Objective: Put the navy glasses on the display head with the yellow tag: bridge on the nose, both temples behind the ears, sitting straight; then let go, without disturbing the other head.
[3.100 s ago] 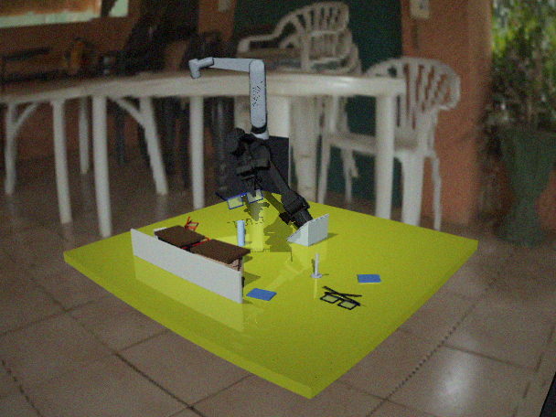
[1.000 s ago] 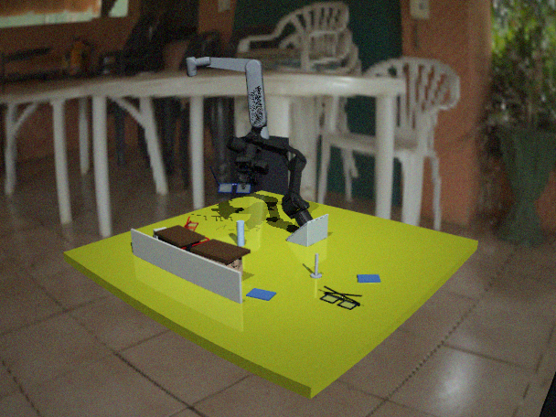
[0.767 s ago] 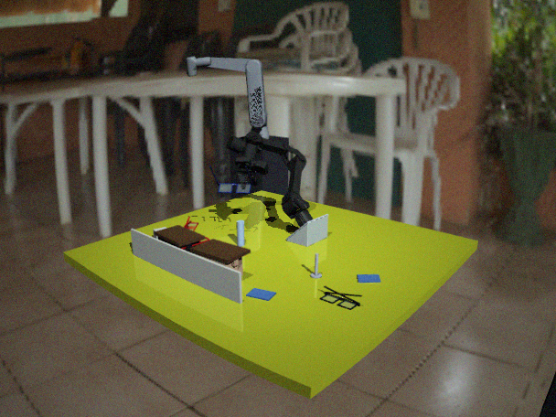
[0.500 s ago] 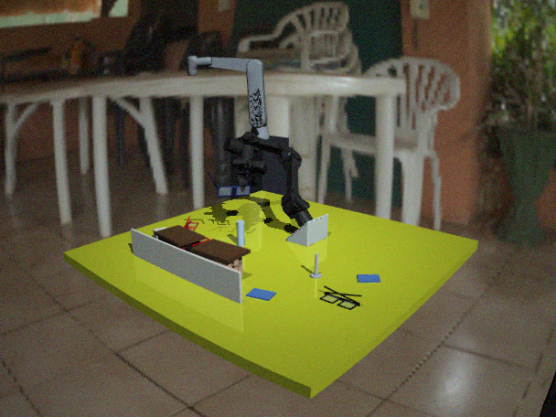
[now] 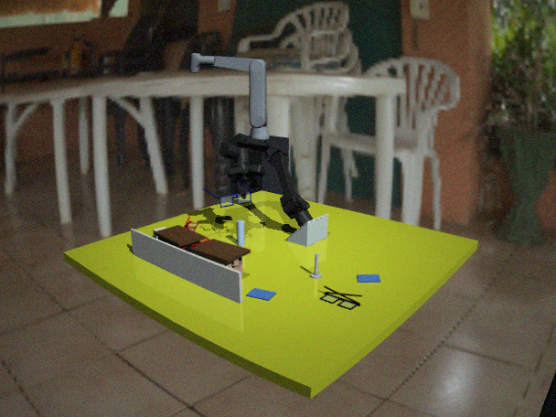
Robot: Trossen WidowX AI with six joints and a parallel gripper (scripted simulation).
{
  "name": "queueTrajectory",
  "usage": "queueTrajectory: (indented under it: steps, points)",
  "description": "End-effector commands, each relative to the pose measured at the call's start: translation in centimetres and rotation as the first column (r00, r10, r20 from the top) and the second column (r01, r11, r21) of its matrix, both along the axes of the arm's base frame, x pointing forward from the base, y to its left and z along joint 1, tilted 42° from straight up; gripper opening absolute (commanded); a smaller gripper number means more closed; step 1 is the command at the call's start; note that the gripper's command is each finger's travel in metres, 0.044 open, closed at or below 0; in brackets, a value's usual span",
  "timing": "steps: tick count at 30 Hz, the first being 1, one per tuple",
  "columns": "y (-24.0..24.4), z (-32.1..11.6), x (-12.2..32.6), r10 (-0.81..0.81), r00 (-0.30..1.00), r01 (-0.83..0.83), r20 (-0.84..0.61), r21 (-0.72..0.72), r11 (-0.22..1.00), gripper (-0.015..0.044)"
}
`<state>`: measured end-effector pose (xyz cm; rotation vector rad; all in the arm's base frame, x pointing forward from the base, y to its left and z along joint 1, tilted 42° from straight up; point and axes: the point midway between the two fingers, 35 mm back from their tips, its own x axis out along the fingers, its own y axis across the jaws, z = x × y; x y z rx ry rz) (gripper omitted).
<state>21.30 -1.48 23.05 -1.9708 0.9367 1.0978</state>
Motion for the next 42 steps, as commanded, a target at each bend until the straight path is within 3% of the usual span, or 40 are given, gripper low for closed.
queueTrajectory:
  steps: [1, 22, 42]
  points:
    - [0.7, -1.2, 1.1, -0.060, 0.997, 0.060, -0.045, -0.003, 0.998, 0.0000]
    - [4.5, -7.6, 4.6, -0.301, 0.940, 0.285, -0.162, -0.112, 0.952, 0.0000]
    - [8.5, -14.5, 5.7, -0.487, 0.866, 0.438, -0.113, -0.300, 0.848, 0.0000]
